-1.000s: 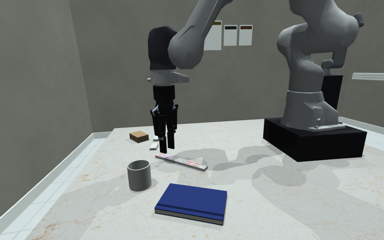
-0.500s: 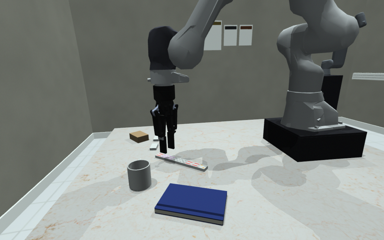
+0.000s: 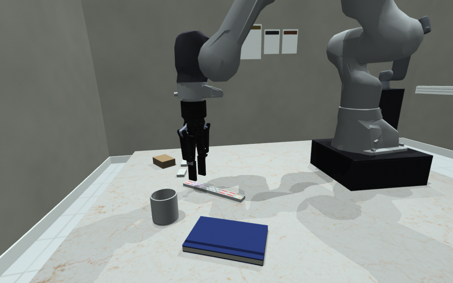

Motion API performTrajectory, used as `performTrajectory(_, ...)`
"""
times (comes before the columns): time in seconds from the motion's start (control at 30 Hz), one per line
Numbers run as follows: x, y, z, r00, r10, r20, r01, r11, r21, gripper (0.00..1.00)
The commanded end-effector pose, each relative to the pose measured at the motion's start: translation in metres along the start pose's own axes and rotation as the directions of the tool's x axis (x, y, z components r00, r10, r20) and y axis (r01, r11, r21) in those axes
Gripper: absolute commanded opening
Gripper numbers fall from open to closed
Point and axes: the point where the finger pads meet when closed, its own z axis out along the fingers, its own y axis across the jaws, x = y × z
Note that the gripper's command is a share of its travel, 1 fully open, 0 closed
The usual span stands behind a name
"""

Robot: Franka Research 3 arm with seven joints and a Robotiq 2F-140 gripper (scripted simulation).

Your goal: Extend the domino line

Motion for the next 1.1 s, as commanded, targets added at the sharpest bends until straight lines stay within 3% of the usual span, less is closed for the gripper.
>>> performTrajectory(0.0, 0.000, 0.000, 0.000, 1.000, 0.000, 0.000, 0.000, 1.000, 0.000, 0.34)
performTrajectory(0.53, 0.000, 0.000, -0.012, 1.000, 0.000, 0.000, 0.000, 1.000, 0.000, 0.34)
performTrajectory(1.07, 0.000, 0.000, -0.053, 1.000, 0.000, 0.000, 0.000, 1.000, 0.000, 0.34)
